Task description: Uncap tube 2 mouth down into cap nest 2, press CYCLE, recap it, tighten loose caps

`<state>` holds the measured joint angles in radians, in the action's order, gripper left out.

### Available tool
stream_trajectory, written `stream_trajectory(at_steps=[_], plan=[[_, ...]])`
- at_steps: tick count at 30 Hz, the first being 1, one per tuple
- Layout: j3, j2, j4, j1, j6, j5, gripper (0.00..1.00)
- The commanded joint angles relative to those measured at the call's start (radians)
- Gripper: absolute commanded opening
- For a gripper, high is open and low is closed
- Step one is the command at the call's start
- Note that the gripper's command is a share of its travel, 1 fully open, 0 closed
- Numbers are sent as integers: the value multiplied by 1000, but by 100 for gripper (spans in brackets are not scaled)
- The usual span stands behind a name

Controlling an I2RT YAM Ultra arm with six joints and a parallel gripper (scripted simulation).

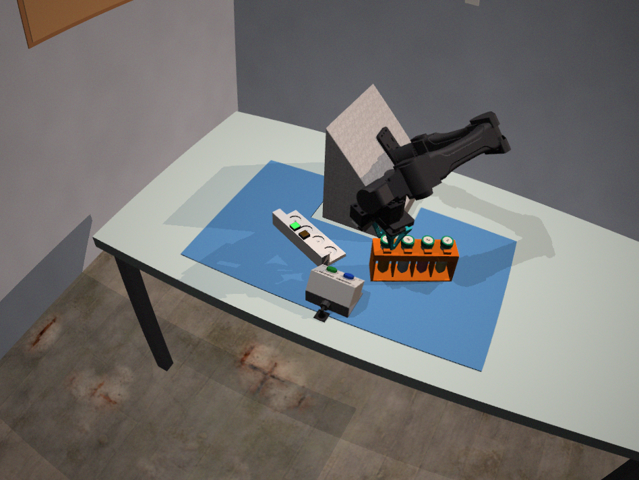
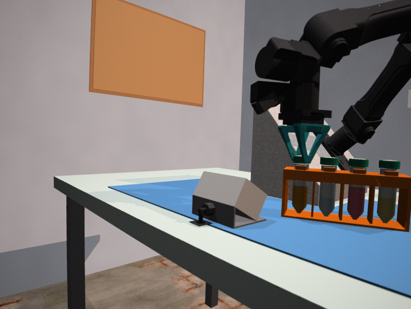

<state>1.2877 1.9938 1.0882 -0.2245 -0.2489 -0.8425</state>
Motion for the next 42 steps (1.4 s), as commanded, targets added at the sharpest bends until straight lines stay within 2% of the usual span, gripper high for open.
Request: stream_trajectory(at_steps=[1,15,42], plan=[[7,-5,12,-13,1,1,49],[134,7,223,-104,130,26,49],[136,7,225,-105,132,26,49]])
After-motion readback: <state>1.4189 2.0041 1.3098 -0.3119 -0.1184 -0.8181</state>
